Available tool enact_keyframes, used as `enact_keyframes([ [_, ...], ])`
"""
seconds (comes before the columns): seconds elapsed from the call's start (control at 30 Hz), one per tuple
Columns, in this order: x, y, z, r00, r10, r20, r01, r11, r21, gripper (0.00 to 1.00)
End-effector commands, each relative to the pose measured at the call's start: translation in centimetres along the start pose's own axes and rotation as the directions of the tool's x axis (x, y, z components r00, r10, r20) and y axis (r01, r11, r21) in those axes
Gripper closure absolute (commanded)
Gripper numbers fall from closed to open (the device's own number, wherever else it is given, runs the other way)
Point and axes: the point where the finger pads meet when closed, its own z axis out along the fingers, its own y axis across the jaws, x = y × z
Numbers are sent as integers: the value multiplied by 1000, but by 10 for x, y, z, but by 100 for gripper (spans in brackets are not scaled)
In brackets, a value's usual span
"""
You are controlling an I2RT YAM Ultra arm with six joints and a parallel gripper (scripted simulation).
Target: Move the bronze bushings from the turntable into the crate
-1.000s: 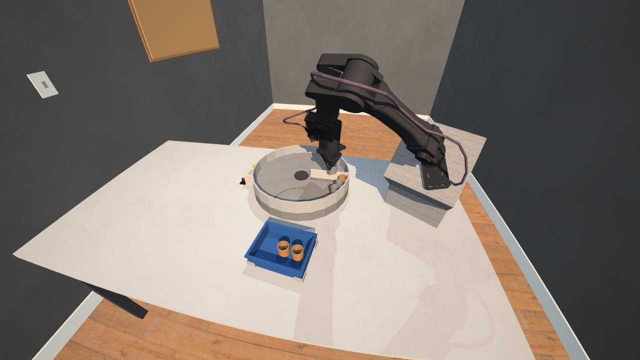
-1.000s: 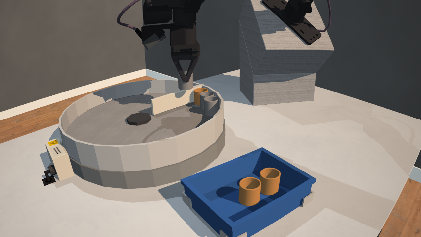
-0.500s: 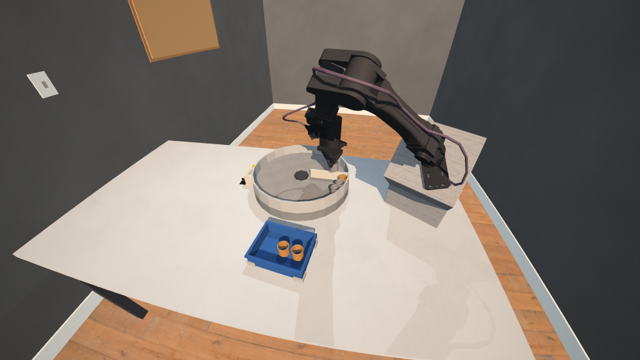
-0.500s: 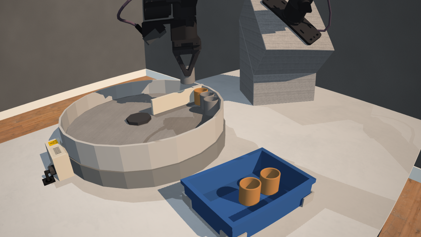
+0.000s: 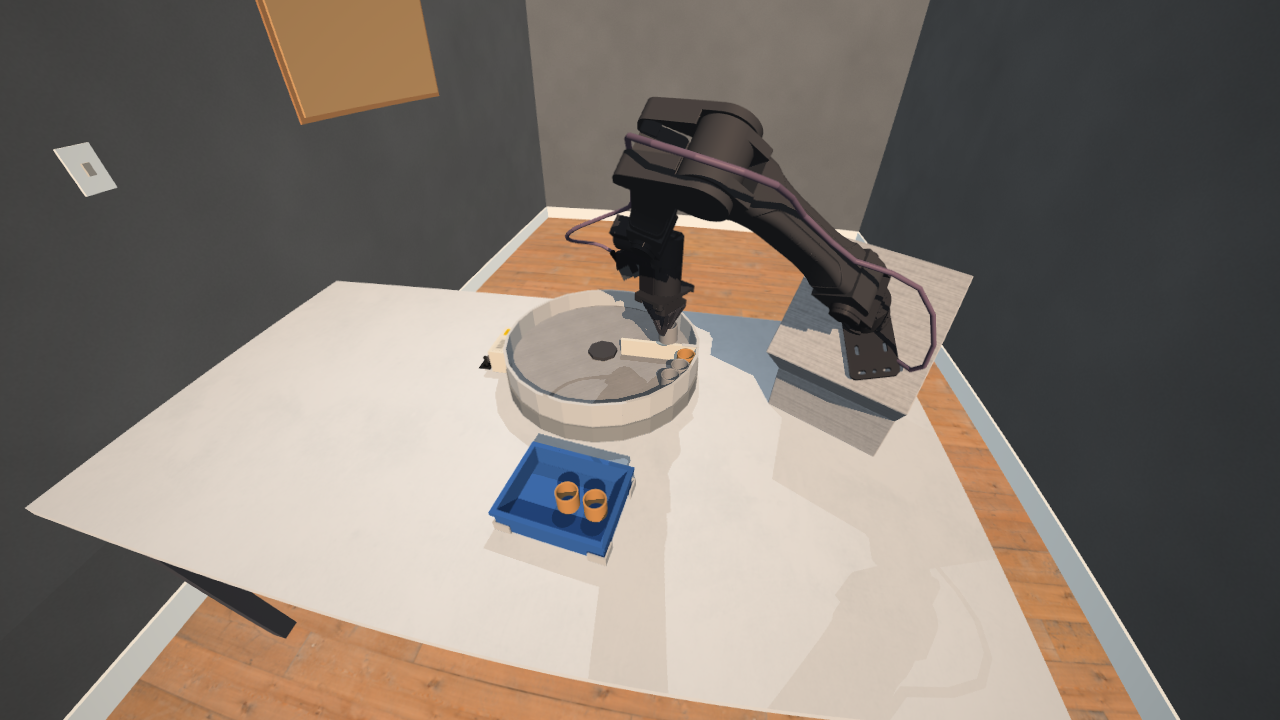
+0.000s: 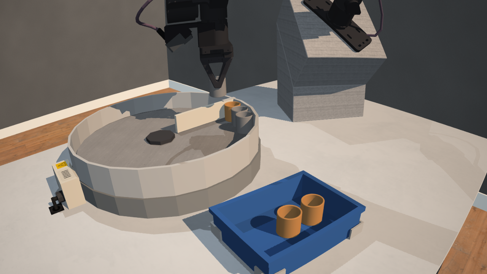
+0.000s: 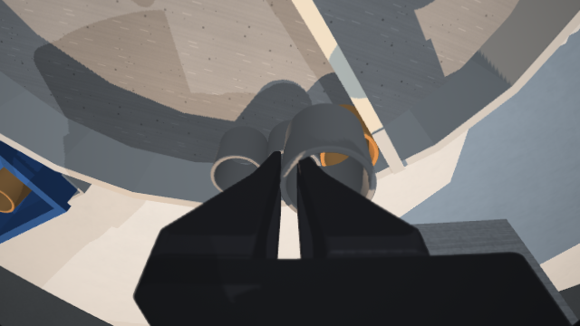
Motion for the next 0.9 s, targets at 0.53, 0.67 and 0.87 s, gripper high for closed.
enact_keyframes([
  [0.53,-17,5,-18,999,-14,52,14,1000,-4,100],
  [0.67,-17,-2,-10,999,22,27,-22,1000,-1,100],
  [0.87,-26,2,-10,999,23,27,-23,1000,0,100],
])
